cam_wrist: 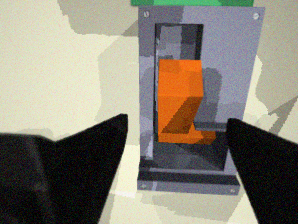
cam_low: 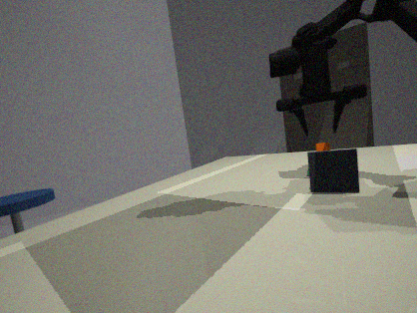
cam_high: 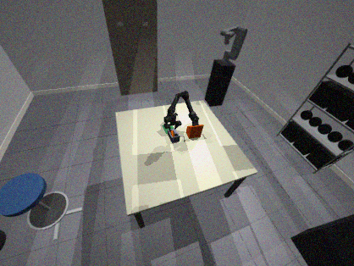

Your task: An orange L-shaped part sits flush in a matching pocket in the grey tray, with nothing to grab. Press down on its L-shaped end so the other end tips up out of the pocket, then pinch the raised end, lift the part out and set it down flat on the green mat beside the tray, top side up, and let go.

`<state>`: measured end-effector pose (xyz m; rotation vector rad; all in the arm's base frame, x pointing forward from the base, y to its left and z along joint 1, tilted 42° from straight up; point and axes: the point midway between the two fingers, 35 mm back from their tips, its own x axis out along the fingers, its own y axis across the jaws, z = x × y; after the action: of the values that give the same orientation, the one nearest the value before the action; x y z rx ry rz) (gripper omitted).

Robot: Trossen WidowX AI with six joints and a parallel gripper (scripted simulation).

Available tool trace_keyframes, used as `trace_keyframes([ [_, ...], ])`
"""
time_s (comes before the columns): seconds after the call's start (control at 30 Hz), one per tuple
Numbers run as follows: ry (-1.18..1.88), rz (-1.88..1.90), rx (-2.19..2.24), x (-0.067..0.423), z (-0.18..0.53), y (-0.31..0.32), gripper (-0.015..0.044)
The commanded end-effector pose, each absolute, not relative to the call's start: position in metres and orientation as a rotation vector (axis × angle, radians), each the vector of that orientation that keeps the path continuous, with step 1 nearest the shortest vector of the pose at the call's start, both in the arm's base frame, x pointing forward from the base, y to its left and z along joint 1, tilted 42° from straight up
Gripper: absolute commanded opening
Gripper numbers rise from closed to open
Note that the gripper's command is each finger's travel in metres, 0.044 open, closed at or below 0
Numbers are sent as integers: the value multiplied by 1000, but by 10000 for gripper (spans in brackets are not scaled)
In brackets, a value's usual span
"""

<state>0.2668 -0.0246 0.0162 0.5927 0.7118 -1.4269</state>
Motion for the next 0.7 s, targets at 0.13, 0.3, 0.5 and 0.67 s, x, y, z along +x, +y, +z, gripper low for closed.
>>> trace_keyframes([
  [0.13,711,-1427,585,266,7,-33,280],
  [0.3,711,-1427,585,266,1,-38,280],
  [0.5,711,-1427,585,266,-6,-45,280],
  [0.67,710,-1427,585,266,-12,-51,280],
])
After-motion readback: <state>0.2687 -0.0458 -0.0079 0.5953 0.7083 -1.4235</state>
